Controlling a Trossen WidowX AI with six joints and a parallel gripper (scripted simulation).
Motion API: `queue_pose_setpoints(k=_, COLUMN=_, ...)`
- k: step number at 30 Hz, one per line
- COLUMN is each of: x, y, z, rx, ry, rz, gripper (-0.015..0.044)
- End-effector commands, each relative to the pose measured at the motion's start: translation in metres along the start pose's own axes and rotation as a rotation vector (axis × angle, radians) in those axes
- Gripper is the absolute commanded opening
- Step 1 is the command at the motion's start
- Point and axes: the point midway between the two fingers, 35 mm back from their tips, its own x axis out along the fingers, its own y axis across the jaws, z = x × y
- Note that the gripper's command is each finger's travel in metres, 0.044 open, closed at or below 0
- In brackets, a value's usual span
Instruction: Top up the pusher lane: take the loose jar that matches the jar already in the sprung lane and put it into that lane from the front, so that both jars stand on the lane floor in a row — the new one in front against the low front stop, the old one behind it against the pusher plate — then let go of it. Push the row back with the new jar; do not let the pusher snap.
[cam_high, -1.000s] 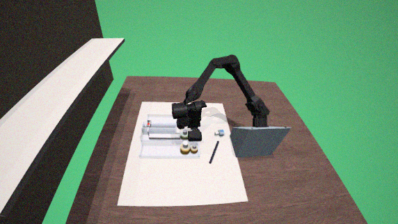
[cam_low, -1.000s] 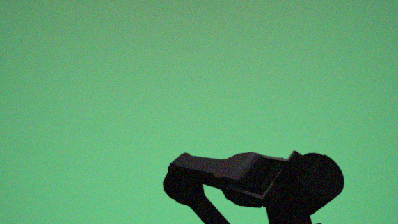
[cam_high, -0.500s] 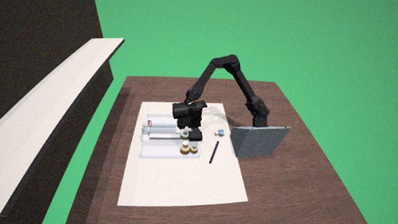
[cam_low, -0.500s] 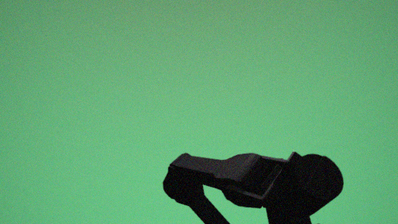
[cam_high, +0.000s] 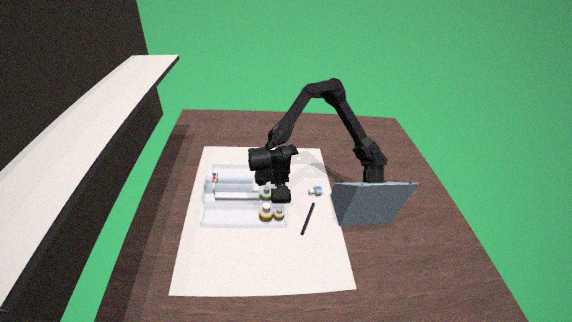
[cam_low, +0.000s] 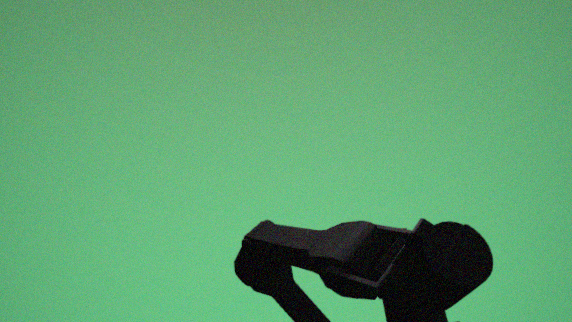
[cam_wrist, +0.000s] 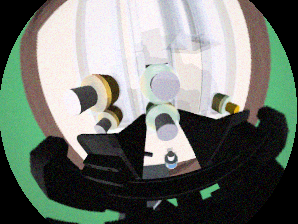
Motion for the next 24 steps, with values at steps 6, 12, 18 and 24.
queue_pose_setpoints(k=6, x=0.0, y=0.0, z=0.0, rx=0.004, ry=0.0, rz=-0.001, gripper=0.0184)
queue_pose_setpoints(k=12, x=0.0, y=0.0, z=0.0, rx=0.004, ry=0.0, rz=-0.001, gripper=0.0304)
queue_pose_setpoints(k=18, x=-0.015, y=0.001, z=0.0, rx=0.004, ry=0.0, rz=0.0, gripper=0.0304)
queue_pose_setpoints(k=24, x=-0.02, y=0.001, z=0.0, rx=0.004, ry=0.0, rz=0.0, gripper=0.0304)
